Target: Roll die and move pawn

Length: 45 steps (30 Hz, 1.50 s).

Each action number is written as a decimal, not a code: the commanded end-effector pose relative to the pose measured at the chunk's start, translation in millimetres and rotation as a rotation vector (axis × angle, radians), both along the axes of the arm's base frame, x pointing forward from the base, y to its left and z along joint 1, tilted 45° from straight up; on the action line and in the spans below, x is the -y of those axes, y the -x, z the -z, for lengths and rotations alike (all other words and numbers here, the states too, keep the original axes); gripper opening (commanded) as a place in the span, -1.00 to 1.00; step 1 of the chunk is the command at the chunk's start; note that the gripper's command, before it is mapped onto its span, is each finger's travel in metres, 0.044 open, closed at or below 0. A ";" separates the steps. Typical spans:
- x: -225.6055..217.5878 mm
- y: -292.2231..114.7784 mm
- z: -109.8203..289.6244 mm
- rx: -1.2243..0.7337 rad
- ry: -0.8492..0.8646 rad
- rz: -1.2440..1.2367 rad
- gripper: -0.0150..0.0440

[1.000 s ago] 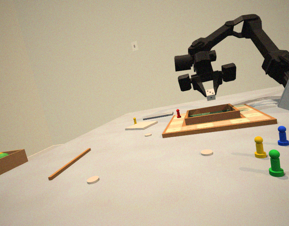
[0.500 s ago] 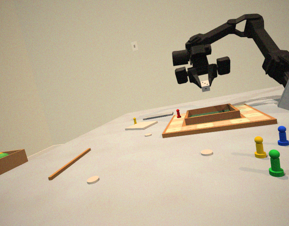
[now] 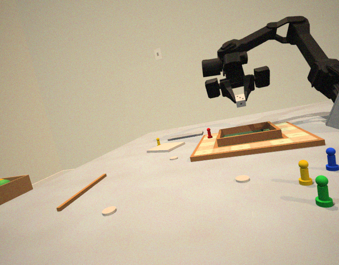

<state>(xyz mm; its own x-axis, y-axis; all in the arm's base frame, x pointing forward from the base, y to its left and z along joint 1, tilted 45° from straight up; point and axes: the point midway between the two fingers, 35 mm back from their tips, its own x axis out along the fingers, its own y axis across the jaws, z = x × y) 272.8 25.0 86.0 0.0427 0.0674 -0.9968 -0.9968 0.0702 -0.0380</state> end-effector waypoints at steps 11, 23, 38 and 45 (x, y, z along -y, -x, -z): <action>-28.4 -0.9 -28.3 -0.001 -0.005 -0.005 0.84; -18.2 -0.9 16.0 -0.065 0.824 0.031 1.00; 31.8 -81.3 -8.2 0.149 0.777 0.604 0.29; 59.1 -107.5 -18.0 0.246 0.784 0.822 0.19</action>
